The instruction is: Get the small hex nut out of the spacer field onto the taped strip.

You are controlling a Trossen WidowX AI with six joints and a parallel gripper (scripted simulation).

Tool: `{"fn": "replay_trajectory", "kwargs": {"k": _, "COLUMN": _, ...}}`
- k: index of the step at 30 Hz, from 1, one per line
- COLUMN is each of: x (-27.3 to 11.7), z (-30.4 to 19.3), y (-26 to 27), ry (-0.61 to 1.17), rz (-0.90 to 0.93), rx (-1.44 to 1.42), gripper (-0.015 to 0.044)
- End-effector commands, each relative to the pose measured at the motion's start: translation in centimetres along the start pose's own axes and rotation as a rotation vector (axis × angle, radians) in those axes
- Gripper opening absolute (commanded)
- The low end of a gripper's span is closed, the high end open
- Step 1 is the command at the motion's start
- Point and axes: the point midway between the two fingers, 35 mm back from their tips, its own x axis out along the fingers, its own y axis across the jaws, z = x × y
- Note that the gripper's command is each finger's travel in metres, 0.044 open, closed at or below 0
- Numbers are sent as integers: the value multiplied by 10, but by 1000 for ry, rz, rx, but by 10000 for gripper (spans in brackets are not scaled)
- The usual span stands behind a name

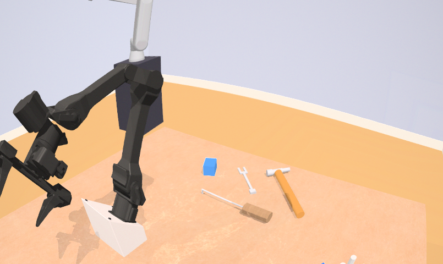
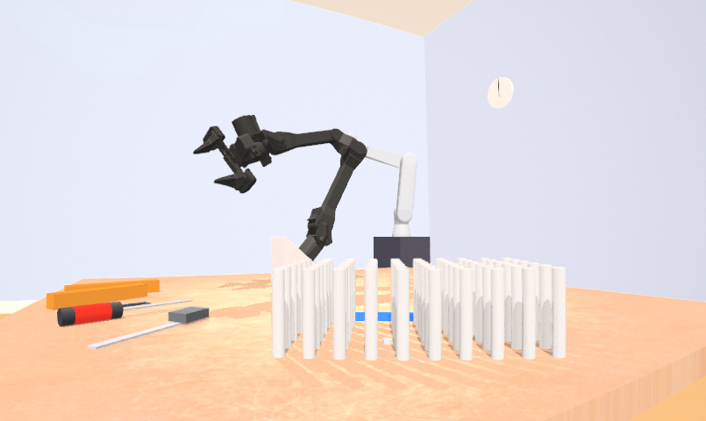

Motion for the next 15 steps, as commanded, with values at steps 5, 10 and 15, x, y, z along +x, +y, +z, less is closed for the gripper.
{"fn": "replay_trajectory", "kwargs": {"k": 5, "x": 33, "z": 97, "y": 62, "ry": -101, "rz": 83, "rx": 35, "gripper": 440}}
{"fn": "replay_trajectory", "kwargs": {"k": 10, "x": 39, "z": 156, "y": 124, "ry": -185, "rz": 166, "rx": 59, "gripper": 440}}
{"fn": "replay_trajectory", "kwargs": {"k": 15, "x": 34, "z": 205, "y": 196, "ry": -266, "rz": 276, "rx": 98, "gripper": 440}}
